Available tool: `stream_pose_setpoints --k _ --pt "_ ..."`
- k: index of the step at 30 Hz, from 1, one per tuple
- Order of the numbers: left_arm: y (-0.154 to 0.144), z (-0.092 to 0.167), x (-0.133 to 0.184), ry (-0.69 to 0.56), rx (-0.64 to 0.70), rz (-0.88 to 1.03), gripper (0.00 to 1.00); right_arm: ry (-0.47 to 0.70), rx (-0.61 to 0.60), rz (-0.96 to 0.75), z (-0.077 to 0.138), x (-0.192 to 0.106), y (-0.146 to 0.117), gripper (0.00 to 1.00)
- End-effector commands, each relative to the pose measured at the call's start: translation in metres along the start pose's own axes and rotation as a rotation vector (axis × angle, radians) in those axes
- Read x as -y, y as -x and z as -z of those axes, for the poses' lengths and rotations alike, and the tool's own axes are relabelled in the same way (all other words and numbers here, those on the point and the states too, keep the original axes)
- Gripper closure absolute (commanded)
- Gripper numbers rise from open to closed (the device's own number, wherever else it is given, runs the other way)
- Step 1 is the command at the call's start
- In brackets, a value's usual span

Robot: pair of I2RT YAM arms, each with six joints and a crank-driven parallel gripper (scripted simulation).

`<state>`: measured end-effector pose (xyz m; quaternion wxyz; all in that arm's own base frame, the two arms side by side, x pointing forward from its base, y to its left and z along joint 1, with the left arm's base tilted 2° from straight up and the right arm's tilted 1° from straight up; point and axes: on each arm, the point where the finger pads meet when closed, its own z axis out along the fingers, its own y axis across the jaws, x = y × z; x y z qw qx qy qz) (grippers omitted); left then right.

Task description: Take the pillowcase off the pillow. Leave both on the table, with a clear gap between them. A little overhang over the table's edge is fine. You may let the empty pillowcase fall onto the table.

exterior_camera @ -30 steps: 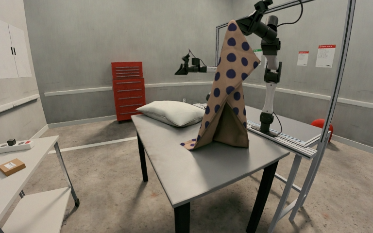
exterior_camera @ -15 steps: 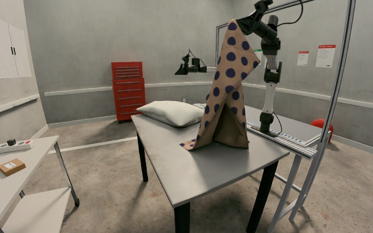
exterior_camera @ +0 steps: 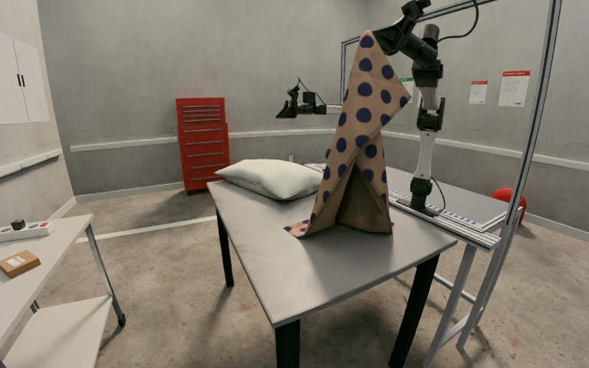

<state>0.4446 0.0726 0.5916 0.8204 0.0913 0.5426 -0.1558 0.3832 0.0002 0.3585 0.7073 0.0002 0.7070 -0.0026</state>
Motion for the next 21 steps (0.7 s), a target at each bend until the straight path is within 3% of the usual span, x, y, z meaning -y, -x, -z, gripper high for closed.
stream_pose_setpoints --k 1,15,19,21 --pt "0.017 -0.002 -0.005 0.010 0.047 -0.050 0.99 -0.004 -0.004 0.007 -0.001 0.001 -0.004 0.37" --pt "0.020 0.011 -0.037 0.091 0.027 -0.068 0.99 -0.004 -0.004 0.007 -0.001 0.001 -0.004 0.37" --pt "0.031 0.010 -0.025 0.066 0.055 -0.092 0.99 -0.004 -0.004 0.007 -0.001 0.001 -0.004 0.37" --pt "0.023 0.008 -0.033 0.078 0.040 -0.076 0.99 -0.004 -0.004 0.007 -0.001 0.001 -0.004 0.37"
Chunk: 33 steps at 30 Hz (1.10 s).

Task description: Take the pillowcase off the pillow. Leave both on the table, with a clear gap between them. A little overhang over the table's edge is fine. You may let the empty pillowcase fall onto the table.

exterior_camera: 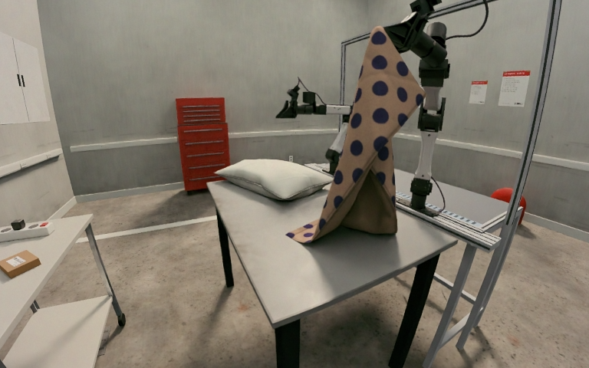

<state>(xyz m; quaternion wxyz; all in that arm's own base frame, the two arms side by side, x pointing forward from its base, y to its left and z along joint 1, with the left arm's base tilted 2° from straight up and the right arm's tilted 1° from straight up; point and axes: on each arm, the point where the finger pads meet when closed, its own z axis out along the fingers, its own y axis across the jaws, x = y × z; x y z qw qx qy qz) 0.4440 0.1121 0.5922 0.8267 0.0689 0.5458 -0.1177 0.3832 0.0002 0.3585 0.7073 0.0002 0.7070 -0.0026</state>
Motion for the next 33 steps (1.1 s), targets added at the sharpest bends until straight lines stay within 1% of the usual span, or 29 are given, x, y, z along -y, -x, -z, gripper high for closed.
stream_pose_setpoints --k 1,2,4,6,11,16,17,20,21,22,25,33 --pt "0.016 -0.004 0.003 -0.001 0.040 -0.035 0.99 -0.004 -0.004 0.007 -0.001 0.001 -0.004 0.37" --pt "0.016 -0.004 0.003 -0.001 0.040 -0.035 0.99 -0.004 -0.004 0.007 -0.001 0.001 -0.004 0.37" --pt "0.032 0.003 0.014 -0.005 0.058 -0.051 0.99 -0.004 -0.004 0.007 -0.001 0.001 -0.004 0.37" --pt "0.035 0.004 0.015 -0.004 0.061 -0.054 0.99 -0.004 -0.004 0.007 -0.001 0.001 -0.004 0.37" --pt "0.030 0.002 0.013 -0.004 0.054 -0.044 0.99 -0.004 -0.004 0.007 -0.001 0.001 -0.004 0.37" --pt "0.032 0.003 0.016 -0.009 0.057 -0.042 0.99 -0.004 -0.004 0.007 -0.001 0.001 -0.004 0.37" --pt "0.018 0.007 0.006 0.011 0.038 -0.026 0.99 -0.004 -0.004 0.007 -0.001 0.001 -0.004 0.37" --pt "0.017 0.006 0.009 0.001 0.042 -0.026 0.99 -0.004 -0.004 0.007 -0.001 0.001 -0.004 0.37" --pt "0.017 0.009 0.006 0.007 0.046 -0.033 0.99 -0.004 -0.004 0.007 -0.001 0.001 -0.004 0.37" --pt "0.016 0.010 0.011 -0.016 0.045 -0.039 0.99 -0.004 -0.004 0.007 -0.001 0.001 -0.004 0.37" --pt "0.012 0.018 0.013 -0.018 0.058 -0.049 0.99 -0.004 -0.004 0.007 -0.001 0.001 -0.004 0.37" --pt "-0.005 0.040 0.017 -0.012 0.061 -0.050 0.99 -0.004 -0.004 0.007 -0.001 0.001 -0.004 0.37"
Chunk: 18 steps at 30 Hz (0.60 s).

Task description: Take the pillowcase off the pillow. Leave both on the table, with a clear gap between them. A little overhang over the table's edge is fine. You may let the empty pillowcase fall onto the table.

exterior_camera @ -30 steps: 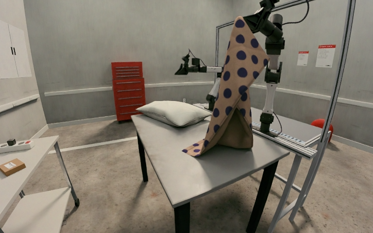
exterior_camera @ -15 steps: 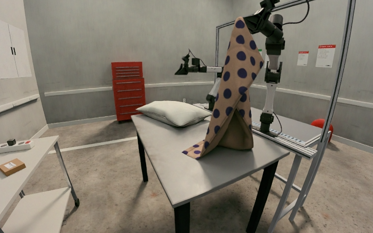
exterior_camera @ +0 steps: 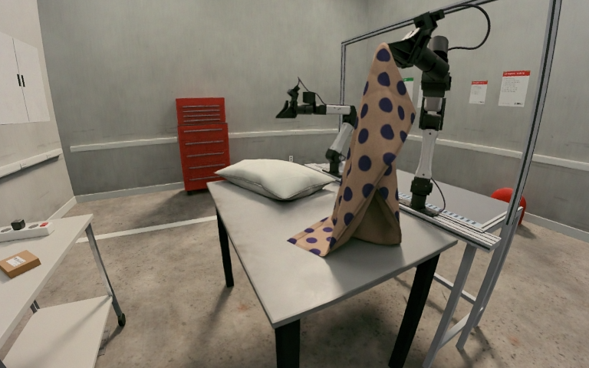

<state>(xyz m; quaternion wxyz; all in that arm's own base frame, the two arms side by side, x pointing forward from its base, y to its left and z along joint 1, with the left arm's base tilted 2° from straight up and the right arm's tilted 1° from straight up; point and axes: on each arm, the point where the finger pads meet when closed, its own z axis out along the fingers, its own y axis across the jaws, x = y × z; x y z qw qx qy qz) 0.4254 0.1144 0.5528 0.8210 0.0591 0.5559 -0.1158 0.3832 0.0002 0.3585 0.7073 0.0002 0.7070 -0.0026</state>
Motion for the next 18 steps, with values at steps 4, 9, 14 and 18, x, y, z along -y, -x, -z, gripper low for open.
stream_pose_setpoints --k 4,9,14,18 --pt "0.020 0.013 0.013 -0.017 0.089 -0.060 0.99 -0.004 -0.004 0.007 -0.001 0.001 -0.004 0.37" --pt "0.006 0.026 0.018 -0.029 0.077 -0.062 0.99 -0.004 -0.004 0.007 -0.001 0.001 -0.004 0.37" --pt "0.001 0.032 0.016 -0.008 0.082 -0.059 0.99 -0.004 -0.004 0.007 -0.001 0.001 -0.004 0.37" --pt "-0.007 0.034 0.016 -0.015 0.057 -0.047 0.99 -0.004 -0.004 0.007 -0.001 0.001 -0.004 0.37"
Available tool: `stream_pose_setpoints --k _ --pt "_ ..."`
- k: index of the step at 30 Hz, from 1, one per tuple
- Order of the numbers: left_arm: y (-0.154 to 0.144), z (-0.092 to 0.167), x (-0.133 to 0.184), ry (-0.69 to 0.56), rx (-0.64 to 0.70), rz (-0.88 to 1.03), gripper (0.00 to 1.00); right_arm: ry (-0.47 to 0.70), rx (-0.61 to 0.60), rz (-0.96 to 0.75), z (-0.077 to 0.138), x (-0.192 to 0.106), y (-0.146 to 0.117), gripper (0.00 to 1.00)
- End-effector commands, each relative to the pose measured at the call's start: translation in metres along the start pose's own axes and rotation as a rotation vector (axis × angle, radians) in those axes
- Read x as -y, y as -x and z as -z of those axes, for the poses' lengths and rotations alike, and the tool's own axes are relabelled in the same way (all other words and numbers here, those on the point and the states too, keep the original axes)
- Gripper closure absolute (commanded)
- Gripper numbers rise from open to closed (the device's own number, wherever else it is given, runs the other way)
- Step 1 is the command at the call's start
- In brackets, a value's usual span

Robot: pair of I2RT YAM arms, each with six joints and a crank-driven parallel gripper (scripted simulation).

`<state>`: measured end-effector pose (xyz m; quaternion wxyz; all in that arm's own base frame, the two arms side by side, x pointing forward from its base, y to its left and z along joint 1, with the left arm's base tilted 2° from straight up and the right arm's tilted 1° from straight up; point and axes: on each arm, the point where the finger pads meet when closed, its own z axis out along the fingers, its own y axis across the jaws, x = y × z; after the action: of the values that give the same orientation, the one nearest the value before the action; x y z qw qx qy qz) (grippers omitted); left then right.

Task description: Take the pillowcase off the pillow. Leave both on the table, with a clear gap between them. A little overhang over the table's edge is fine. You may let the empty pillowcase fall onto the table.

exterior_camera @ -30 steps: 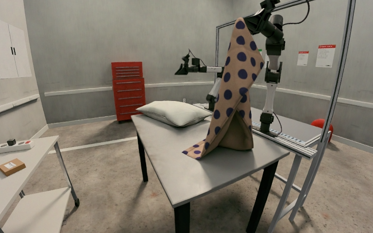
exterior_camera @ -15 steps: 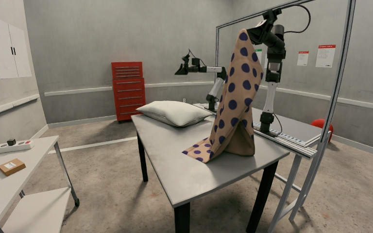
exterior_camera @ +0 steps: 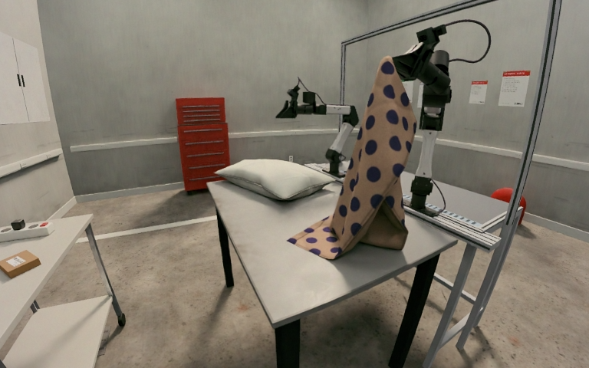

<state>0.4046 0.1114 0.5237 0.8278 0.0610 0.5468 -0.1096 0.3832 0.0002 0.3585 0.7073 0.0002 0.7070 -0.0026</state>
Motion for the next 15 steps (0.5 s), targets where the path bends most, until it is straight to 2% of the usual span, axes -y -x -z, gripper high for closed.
stream_pose_setpoints --k 1,3,15 --pt "0.013 0.005 0.008 -0.018 0.036 -0.032 0.99 -0.004 -0.004 0.007 -0.001 0.001 -0.004 0.37" --pt "0.014 0.003 0.008 -0.017 0.045 -0.034 0.99 -0.004 -0.004 0.007 -0.001 0.001 -0.004 0.37" --pt "-0.009 0.035 0.013 -0.017 0.054 -0.054 0.99 -0.004 -0.004 0.007 -0.001 0.001 -0.004 0.37"
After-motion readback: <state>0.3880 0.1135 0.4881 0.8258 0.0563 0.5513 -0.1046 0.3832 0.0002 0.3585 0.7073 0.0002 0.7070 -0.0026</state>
